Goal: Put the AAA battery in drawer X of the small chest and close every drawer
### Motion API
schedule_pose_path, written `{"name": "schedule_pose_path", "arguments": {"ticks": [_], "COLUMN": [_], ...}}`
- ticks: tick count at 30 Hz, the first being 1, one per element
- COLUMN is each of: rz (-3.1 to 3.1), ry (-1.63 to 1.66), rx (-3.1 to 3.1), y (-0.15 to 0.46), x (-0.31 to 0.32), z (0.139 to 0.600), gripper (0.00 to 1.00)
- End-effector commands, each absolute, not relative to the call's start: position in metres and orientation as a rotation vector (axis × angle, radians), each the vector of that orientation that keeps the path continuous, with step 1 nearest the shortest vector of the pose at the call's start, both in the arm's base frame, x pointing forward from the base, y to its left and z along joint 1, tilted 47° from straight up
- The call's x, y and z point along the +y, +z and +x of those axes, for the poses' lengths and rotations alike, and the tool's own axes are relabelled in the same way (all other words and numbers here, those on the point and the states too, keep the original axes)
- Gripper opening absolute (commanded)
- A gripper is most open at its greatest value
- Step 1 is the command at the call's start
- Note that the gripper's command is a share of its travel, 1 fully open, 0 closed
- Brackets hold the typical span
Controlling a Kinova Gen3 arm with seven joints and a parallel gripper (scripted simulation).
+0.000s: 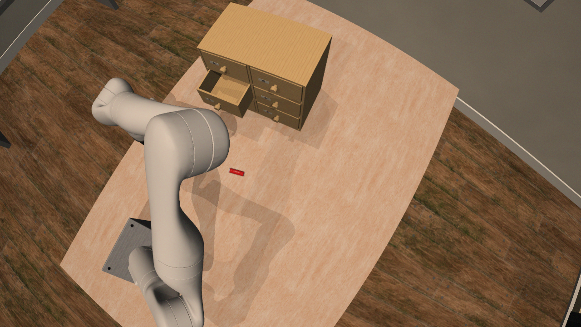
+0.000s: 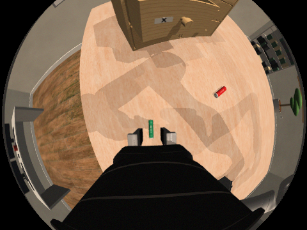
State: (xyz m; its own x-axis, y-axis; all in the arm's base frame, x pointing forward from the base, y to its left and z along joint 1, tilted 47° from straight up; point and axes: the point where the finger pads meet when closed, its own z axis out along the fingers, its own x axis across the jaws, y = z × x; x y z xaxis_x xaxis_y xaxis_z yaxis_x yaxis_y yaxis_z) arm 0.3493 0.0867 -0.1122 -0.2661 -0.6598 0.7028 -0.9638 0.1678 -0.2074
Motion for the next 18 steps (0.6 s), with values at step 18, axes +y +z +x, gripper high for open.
{"name": "schedule_pose_path", "arguments": {"ticks": [18], "rz": [1.534], "ry": [0.886], "rx": [-1.995], "y": [-0.1121], "x": [0.0875], "z": [0.3495], "gripper": [0.54]}}
